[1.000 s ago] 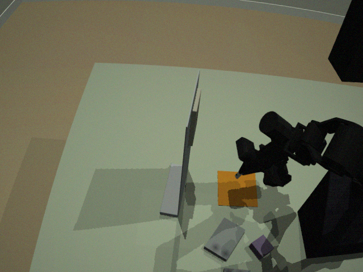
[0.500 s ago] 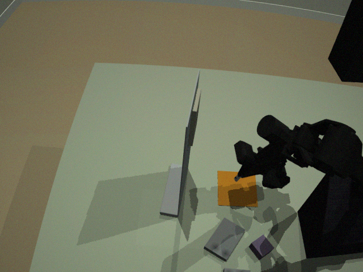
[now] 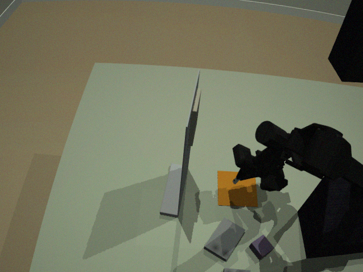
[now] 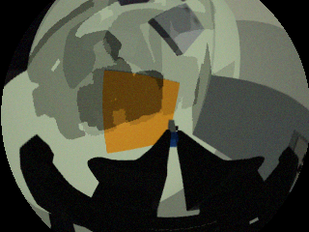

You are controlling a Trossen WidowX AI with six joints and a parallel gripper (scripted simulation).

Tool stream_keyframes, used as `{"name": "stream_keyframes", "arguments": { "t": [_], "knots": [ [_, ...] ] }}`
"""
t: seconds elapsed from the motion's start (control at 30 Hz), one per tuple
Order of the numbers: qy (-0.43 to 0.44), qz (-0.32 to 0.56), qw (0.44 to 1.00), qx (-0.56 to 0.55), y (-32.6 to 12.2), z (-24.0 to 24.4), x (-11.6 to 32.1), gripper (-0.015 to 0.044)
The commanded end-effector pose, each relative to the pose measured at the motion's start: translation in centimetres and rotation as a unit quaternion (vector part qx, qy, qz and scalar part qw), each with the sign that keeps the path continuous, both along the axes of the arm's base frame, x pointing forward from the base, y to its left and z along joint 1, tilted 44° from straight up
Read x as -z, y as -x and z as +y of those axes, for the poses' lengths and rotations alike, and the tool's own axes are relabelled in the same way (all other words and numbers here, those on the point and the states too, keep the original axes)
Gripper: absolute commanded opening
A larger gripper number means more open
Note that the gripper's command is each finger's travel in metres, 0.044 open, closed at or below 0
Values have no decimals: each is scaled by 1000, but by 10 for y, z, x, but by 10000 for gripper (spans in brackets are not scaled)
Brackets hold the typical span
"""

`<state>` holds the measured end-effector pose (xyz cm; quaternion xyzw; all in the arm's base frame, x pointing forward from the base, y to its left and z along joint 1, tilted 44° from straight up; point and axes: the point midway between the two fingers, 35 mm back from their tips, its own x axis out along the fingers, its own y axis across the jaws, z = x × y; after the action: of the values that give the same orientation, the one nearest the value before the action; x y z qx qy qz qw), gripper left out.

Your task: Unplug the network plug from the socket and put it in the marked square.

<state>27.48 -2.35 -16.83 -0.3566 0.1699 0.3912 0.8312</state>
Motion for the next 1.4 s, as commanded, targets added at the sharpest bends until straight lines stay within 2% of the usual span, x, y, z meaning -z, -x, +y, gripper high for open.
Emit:
{"name": "stream_keyframes", "arguments": {
  "t": [0.0, 1.37],
  "knots": [
    [-1, 5, 1000, 2, 1, 4, 6, 0],
    [-4, 3, 1000, 3, 0, 29, 26, 0]
  ]
}}
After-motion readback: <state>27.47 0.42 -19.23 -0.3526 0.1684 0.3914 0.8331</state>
